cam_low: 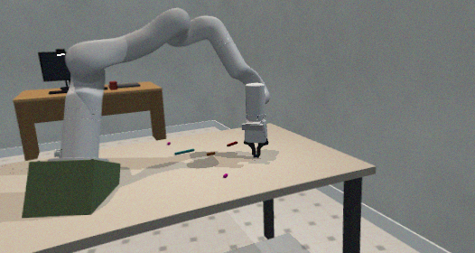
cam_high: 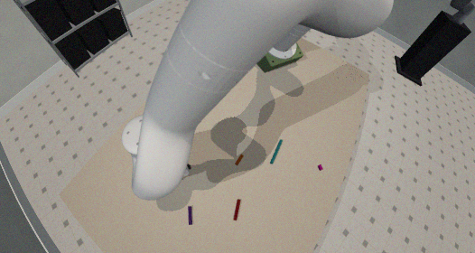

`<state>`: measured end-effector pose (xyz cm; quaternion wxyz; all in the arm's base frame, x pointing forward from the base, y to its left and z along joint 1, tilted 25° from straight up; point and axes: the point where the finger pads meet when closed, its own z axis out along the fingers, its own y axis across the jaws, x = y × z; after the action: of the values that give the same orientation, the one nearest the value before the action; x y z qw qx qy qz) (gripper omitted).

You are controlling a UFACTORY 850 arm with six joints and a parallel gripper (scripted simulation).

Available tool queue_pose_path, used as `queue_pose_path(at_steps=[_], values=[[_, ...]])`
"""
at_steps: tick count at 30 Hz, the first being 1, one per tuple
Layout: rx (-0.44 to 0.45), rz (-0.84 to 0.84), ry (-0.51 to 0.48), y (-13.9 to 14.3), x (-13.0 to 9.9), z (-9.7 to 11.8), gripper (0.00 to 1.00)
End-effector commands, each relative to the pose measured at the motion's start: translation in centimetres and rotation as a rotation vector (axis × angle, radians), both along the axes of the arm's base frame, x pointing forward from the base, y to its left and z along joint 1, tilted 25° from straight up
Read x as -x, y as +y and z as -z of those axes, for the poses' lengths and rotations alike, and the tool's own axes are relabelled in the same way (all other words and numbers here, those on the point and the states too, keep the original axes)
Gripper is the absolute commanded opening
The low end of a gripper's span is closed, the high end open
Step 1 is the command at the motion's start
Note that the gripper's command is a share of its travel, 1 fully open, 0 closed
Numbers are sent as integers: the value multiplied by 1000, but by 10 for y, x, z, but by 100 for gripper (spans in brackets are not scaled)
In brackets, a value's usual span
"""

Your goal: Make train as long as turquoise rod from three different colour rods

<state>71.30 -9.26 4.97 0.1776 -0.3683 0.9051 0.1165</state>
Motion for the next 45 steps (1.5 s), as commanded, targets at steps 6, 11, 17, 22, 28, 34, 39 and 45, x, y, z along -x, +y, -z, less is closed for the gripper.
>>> queue_pose_path(at_steps=[6,11,17,22,28,34,39,45], values=[[1,1,-2,-1,-1,-1,4],[1,1,-2,-1,-1,-1,4],[1,1,-2,-1,-1,-1,4],[1,1,-2,-1,-1,-2,4],[1,1,-2,-5,3,-14,4],[1,1,-2,-20,12,-52,4],[1,1,-2,-29,19,-77,4],[1,1,-2,-34,23,-92,4]])
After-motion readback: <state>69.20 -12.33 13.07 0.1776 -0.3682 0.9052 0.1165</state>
